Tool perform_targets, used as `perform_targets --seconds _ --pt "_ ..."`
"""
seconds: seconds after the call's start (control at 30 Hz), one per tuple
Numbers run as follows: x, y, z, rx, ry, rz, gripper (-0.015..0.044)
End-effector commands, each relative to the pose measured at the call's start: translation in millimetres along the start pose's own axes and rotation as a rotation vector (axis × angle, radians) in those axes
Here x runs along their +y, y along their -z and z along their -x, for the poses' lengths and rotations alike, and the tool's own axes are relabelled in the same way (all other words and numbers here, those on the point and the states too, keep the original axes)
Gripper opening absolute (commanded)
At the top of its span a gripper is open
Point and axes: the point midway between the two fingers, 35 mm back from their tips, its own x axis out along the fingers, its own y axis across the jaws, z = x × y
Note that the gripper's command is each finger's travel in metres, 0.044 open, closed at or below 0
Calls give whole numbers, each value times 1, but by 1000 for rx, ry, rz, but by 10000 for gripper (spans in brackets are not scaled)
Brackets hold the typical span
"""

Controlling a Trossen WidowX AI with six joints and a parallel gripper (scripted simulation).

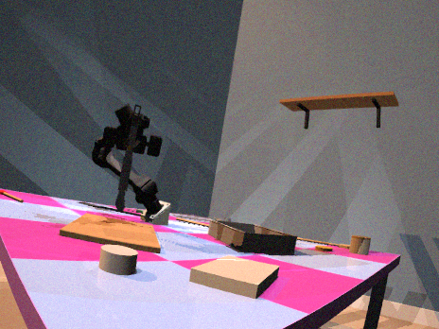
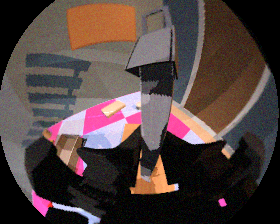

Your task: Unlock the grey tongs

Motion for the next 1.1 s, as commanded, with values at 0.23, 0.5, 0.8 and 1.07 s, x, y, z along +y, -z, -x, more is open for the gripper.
perform_targets --seconds 0.23,0.5,0.8,1.07 --pt "6 -1 -17 146 -56 -18 -150" --pt "10 5 -28 274 -80 -18 -150" --pt "12 12 -37 419 -92 -26 -150" --pt "13 20 -43 550 -89 -34 -150"
